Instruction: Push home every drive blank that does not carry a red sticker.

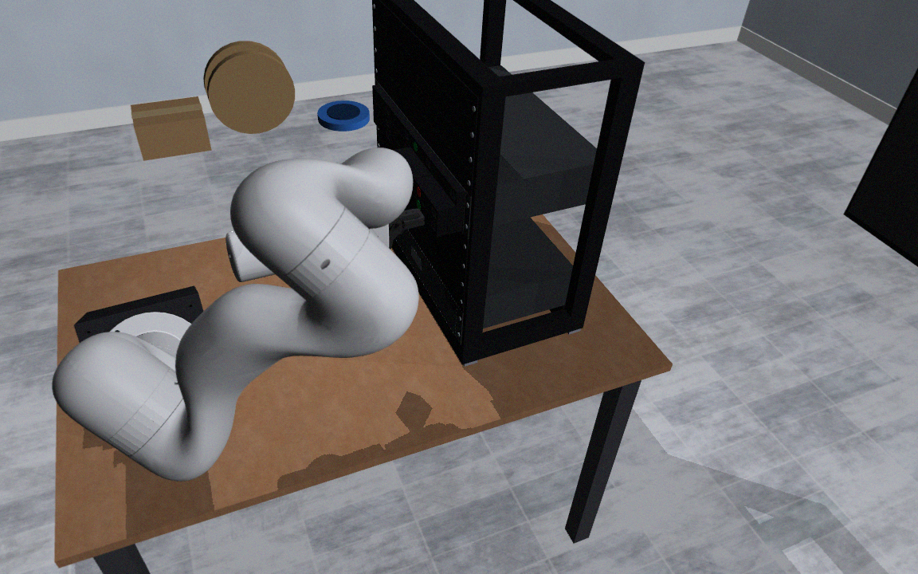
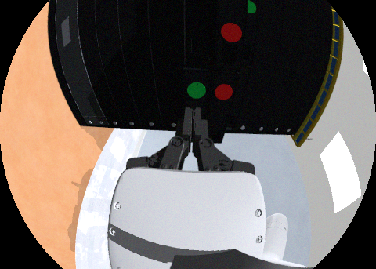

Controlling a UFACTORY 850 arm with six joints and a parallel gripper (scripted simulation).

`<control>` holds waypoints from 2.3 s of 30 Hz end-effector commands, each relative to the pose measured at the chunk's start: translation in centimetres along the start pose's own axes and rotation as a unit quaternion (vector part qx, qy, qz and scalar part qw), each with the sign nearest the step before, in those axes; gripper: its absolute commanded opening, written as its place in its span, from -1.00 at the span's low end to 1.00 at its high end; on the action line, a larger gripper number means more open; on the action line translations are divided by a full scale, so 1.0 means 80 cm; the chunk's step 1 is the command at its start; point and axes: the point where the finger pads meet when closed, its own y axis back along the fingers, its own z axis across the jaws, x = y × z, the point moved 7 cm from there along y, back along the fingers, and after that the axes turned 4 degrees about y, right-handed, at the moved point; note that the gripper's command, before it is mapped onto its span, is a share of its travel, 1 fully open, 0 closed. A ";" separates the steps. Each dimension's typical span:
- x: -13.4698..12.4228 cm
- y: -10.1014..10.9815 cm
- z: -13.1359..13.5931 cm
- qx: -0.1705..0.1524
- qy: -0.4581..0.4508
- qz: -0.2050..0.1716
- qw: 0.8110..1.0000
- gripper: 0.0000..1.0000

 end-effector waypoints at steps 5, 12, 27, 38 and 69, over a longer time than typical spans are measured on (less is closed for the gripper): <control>0.000 -0.001 0.001 -0.001 0.000 0.000 1.000 -1.00; 0.000 -0.012 0.001 -0.001 0.000 0.000 1.000 -1.00; 0.000 -0.018 0.001 -0.001 0.000 0.000 1.000 -1.00; 0.000 -0.025 0.001 -0.001 0.000 0.000 1.000 -1.00; 0.000 -0.041 0.001 -0.001 0.000 0.000 1.000 -1.00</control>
